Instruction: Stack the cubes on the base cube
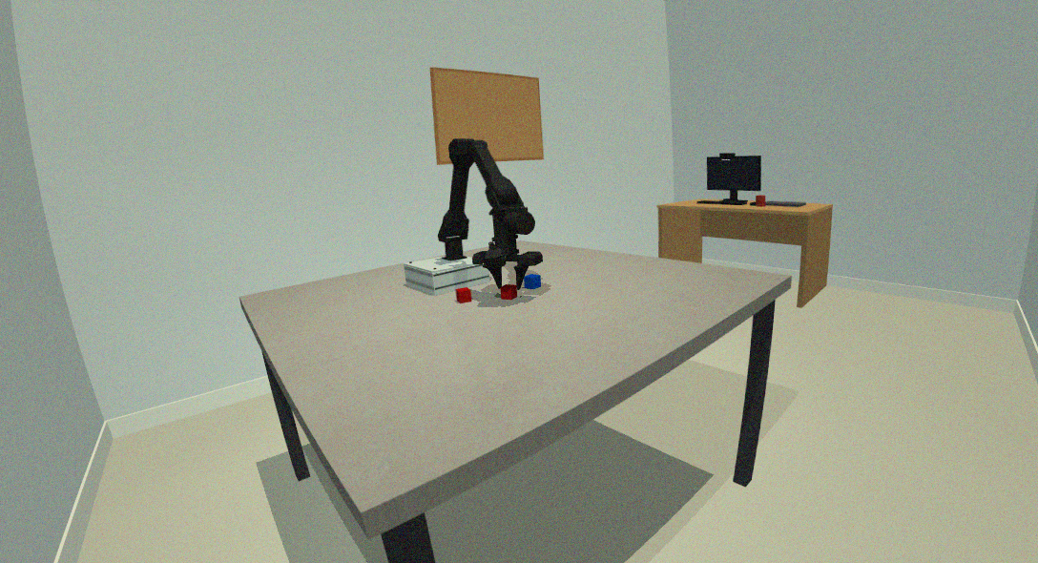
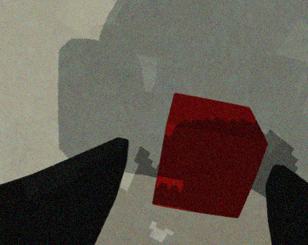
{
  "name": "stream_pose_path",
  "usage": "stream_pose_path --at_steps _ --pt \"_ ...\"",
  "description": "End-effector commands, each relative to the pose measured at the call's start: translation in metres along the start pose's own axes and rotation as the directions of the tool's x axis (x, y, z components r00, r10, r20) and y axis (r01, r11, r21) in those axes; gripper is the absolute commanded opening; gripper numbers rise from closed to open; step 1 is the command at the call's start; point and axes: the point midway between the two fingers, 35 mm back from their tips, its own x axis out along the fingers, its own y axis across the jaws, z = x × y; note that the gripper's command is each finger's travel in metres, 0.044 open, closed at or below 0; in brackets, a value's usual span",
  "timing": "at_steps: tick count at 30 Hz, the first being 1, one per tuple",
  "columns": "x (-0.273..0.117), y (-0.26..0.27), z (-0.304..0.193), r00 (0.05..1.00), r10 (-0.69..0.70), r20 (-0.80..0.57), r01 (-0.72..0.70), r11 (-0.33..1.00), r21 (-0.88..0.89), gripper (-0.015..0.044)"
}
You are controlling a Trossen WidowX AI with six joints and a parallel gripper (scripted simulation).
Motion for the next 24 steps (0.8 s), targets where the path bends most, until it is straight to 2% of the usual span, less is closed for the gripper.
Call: stream_pose_path --at_steps 1,2,8,24 --pt "0.009 -0.002 0.000 1.000 -0.009 0.001 0.009 1.000 0.007 0.0265" --pt "0.009 -0.002 0.000 1.000 -0.009 0.001 0.009 1.000 0.007 0.0265" --pt "0.009 -0.002 0.000 1.000 -0.009 0.001 0.009 1.000 0.007 0.0107" --pt "-0.015 0.001 0.002 1.000 -0.012 0.004 0.012 1.000 0.013 0.0105"
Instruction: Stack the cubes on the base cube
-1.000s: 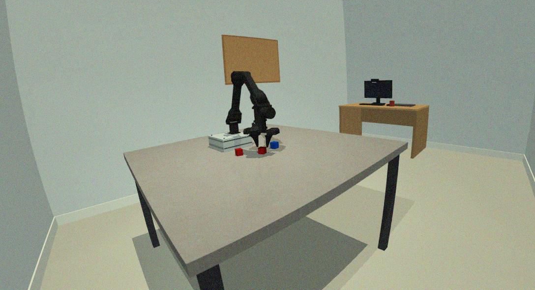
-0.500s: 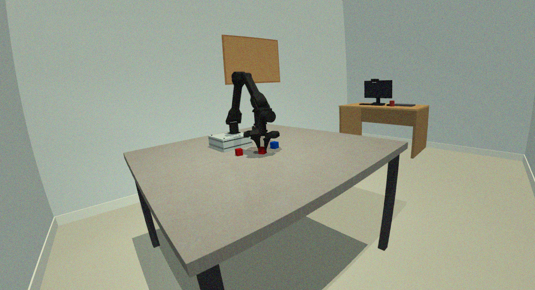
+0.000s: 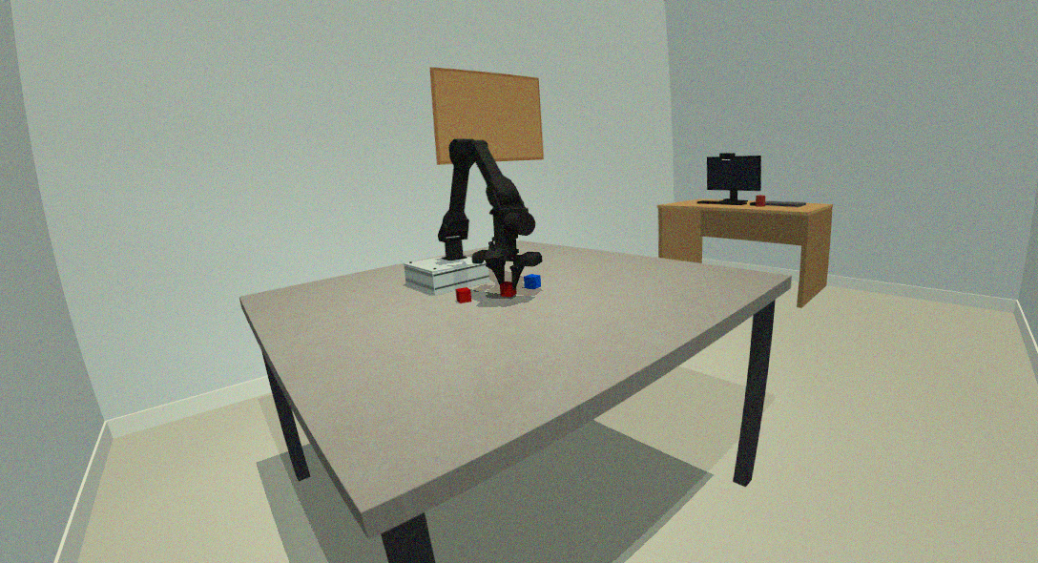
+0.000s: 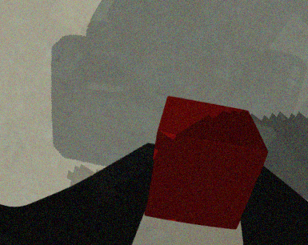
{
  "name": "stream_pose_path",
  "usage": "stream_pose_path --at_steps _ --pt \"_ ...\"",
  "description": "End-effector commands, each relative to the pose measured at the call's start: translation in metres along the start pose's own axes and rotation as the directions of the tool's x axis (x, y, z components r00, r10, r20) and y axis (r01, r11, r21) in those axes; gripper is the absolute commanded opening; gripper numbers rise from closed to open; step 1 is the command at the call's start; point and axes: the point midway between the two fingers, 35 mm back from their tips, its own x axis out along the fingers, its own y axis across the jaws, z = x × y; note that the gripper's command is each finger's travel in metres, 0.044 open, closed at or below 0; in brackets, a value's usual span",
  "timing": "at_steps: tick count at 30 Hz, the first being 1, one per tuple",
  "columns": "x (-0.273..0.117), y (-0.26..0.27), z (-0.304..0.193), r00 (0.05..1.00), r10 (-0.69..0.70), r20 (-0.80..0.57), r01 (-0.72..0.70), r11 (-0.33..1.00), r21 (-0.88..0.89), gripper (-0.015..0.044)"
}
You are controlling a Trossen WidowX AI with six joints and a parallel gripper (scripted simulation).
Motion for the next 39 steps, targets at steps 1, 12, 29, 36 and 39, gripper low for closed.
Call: stream_pose_path --at_steps 1,12,29,36,39 --pt "-0.017 0.004 0.003 1.000 0.013 0.014 -0.013 1.000 0.007 0.0105" --pt "-0.052 0.005 0.003 1.000 0.015 0.013 -0.015 1.000 0.004 0.0105" --pt "-0.100 0.000 0.000 1.000 0.016 0.012 -0.016 1.000 0.001 0.0105" --pt "-0.096 0.003 -0.011 1.000 0.016 0.011 -0.016 0.999 -0.040 0.0105" --pt "-0.093 0.006 -0.020 1.000 0.016 0.010 -0.016 0.997 -0.075 0.0105"
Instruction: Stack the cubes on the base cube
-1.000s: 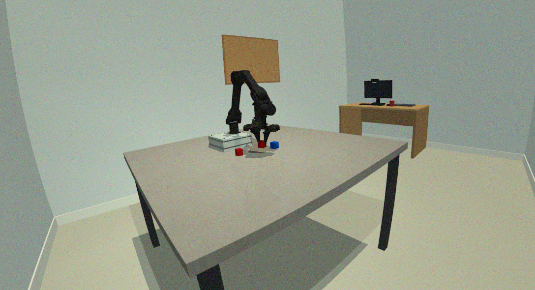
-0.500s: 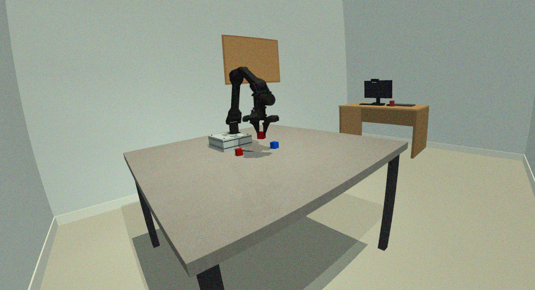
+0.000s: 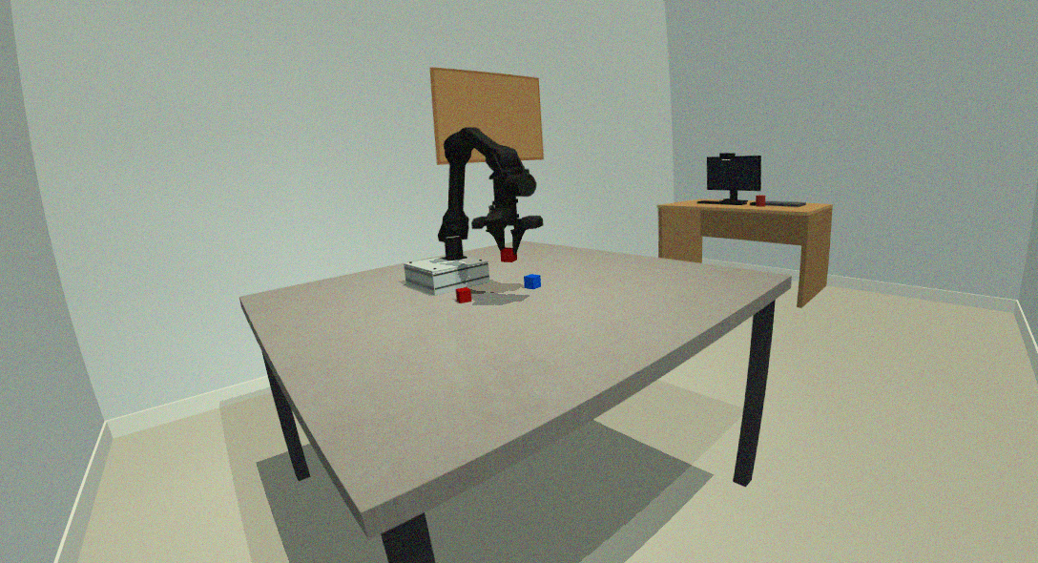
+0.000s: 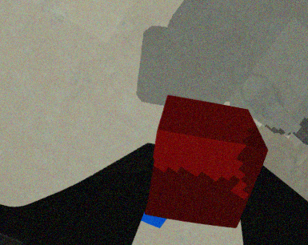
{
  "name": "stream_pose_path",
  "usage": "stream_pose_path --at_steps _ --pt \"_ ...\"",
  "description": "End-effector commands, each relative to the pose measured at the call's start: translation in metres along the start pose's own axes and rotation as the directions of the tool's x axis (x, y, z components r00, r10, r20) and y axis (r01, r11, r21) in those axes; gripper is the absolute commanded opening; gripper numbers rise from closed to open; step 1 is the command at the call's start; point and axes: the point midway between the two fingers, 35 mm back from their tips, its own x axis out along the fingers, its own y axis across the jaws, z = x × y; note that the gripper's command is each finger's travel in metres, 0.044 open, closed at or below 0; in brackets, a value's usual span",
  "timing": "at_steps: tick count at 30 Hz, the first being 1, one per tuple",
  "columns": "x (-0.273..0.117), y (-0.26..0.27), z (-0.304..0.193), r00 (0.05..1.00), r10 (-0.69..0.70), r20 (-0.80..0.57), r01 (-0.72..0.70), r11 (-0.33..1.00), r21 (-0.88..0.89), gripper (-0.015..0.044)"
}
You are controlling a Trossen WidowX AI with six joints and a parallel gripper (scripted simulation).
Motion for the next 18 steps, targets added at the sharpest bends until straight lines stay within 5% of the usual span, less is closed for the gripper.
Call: stream_pose_path --at_steps 1,18 --pt "0.001 0.004 -0.013 1.000 0.007 0.006 -0.006 0.998 -0.057 0.0105" --pt "0.018 0.012 -0.065 1.000 0.007 0.002 -0.007 0.968 -0.253 0.0105"
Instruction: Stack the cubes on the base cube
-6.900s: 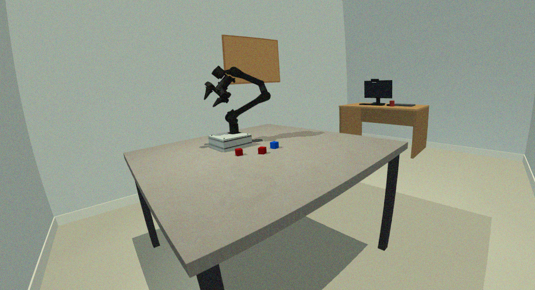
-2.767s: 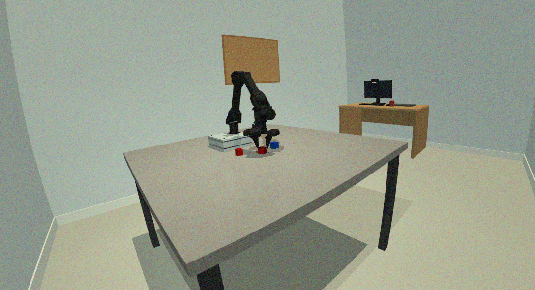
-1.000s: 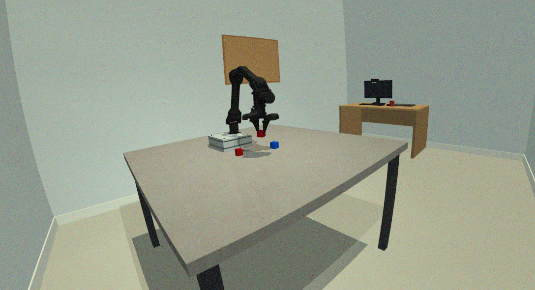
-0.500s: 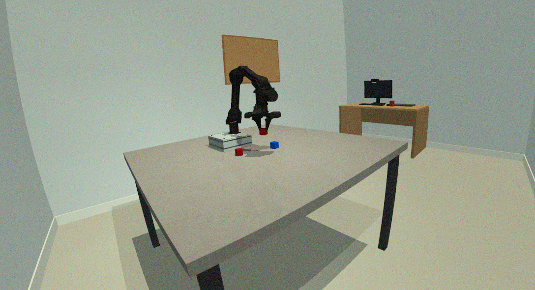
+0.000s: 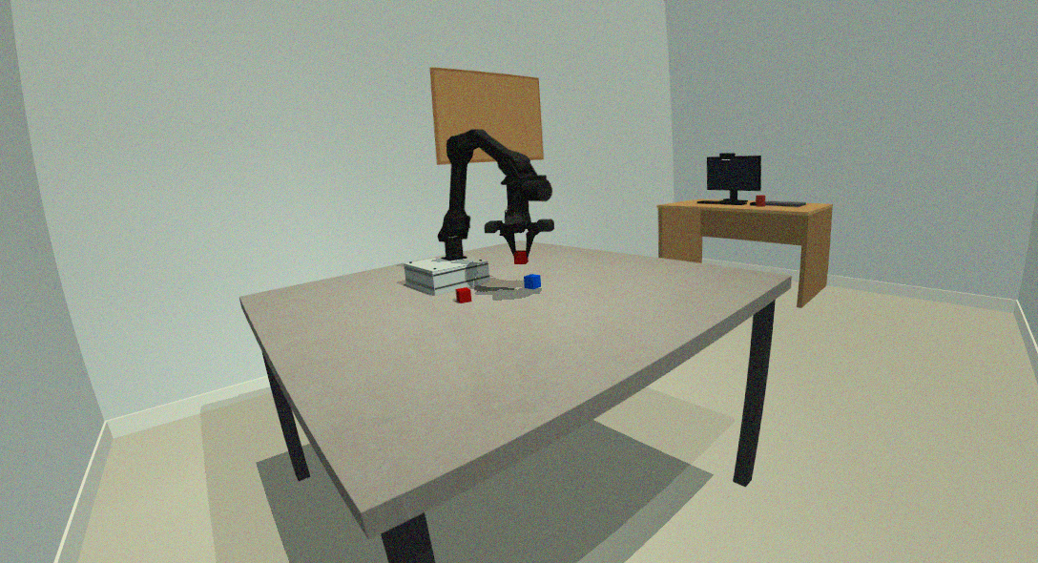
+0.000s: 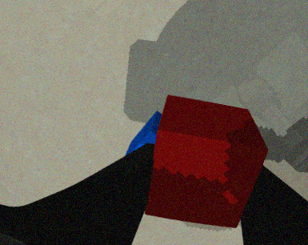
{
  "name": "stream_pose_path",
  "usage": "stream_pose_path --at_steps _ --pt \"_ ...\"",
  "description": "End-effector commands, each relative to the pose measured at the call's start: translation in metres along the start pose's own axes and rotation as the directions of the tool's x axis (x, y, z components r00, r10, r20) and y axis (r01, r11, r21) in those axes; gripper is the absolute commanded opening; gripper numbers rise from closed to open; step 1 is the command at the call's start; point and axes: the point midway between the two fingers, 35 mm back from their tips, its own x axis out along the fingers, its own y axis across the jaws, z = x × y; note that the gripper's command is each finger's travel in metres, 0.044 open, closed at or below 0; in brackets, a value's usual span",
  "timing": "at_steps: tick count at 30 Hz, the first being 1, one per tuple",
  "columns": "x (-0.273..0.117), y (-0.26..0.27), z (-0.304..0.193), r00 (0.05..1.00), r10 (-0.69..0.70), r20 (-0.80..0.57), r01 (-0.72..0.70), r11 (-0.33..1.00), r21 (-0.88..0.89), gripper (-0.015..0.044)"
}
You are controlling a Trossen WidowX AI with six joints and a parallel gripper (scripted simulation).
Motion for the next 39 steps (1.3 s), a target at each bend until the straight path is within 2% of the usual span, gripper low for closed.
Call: stream_pose_path --at_steps 1,20,33,39 --pt "0.001 0.004 -0.013 1.000 0.009 0.008 -0.009 0.998 -0.060 0.0105" --pt "0.020 0.012 -0.068 1.000 0.010 0.003 -0.009 0.961 -0.275 0.0105" --pt "0.021 0.012 -0.070 1.000 0.010 0.003 -0.009 0.959 -0.283 0.0105" --pt "0.034 0.013 -0.070 1.000 0.010 0.003 -0.009 0.959 -0.282 0.0105"
